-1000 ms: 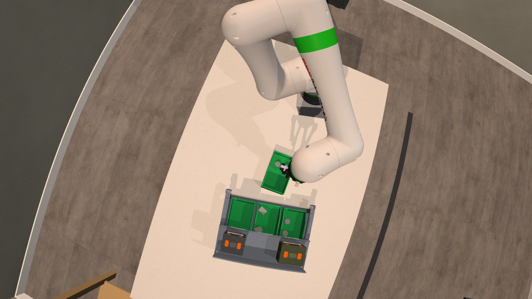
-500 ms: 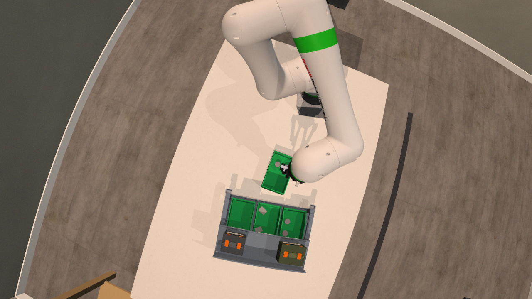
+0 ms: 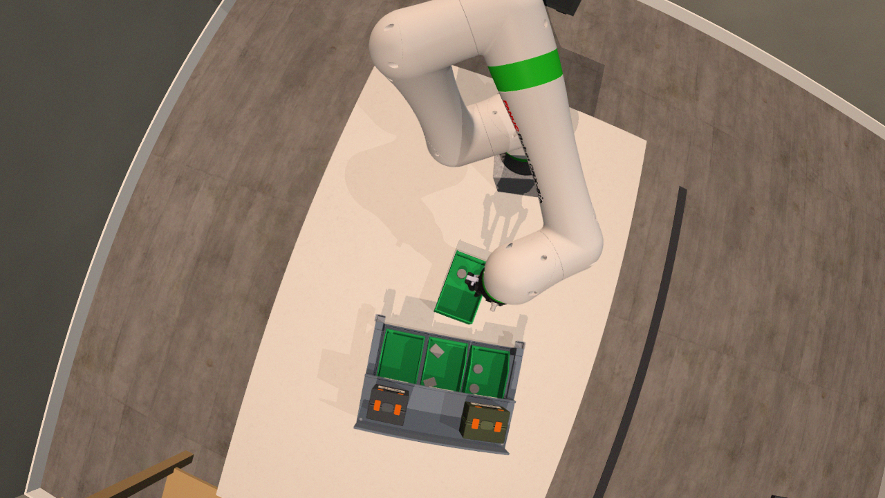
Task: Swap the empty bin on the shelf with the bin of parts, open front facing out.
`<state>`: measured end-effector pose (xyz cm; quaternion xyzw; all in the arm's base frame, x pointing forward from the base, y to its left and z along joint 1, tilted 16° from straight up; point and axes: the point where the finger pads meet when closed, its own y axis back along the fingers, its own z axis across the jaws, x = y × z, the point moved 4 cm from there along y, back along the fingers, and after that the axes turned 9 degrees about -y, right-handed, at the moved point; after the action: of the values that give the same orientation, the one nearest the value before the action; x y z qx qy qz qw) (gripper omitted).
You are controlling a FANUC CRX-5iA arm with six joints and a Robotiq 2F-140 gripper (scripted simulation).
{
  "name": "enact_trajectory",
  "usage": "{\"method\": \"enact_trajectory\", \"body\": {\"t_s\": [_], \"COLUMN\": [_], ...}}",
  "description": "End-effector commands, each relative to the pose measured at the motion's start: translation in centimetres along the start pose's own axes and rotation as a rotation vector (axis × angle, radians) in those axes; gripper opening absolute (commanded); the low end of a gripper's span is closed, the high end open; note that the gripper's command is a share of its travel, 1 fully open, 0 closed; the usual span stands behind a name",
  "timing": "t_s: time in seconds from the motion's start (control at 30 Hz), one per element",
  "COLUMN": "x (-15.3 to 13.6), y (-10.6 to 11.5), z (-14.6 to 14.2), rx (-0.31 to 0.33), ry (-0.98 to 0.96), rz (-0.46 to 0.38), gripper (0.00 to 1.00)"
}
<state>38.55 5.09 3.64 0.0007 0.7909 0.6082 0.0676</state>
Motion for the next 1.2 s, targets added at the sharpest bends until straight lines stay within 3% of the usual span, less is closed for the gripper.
{"method": "enact_trajectory", "body": {"t_s": [0.0, 0.67, 1.17], "x": [-0.1, -0.1, -0.1], "y": [-0.2, -2.8, -3.4], "z": [0.0, 0.0, 0.0], "rx": [-0.001, -0.001, -0.001], "ry": [0.000, 0.000, 0.000], "rz": [-0.001, -0.001, -0.001], "gripper": [0.24, 0.24, 0.24]}}
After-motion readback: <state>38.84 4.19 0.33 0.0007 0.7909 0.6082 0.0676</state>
